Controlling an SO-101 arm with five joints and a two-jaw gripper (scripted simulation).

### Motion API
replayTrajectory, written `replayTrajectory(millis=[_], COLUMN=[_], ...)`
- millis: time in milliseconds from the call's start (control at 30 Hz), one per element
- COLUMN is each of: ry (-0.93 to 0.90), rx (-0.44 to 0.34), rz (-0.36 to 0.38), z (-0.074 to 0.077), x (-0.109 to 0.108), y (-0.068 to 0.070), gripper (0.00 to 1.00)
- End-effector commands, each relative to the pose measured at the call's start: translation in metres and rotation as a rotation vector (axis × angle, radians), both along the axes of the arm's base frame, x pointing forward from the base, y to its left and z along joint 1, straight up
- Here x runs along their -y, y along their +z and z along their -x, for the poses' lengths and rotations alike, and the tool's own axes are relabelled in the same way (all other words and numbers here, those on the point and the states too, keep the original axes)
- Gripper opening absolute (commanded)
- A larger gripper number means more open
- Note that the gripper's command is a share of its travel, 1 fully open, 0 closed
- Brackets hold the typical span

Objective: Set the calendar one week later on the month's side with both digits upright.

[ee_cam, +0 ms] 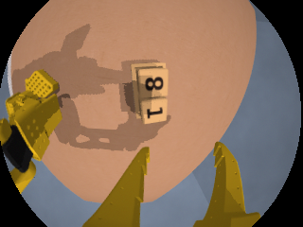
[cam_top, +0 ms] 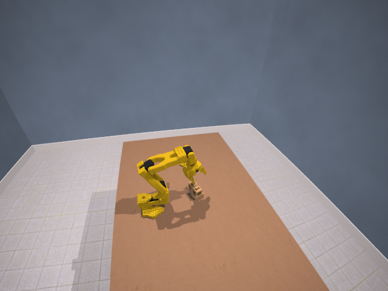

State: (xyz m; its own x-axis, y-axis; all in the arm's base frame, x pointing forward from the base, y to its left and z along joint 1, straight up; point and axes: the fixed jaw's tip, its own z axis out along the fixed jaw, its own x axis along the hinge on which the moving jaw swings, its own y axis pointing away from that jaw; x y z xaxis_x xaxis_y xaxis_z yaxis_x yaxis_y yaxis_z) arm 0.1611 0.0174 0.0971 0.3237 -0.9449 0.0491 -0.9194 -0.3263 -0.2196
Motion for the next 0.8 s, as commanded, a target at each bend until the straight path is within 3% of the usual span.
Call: replayTrajectory(millis=[0, 233, 767], ry=[-0.016, -0.016, -0.016], rx=[-0.067, -0.188, -0.197], rz=[0.005, 0.020, 0.021], z=[-0.002, 0.002, 0.003], x=[0.001, 0.001, 0.001], y=[-0.007, -0.023, -0.024], gripper=[0.35, 0.35, 0.35])
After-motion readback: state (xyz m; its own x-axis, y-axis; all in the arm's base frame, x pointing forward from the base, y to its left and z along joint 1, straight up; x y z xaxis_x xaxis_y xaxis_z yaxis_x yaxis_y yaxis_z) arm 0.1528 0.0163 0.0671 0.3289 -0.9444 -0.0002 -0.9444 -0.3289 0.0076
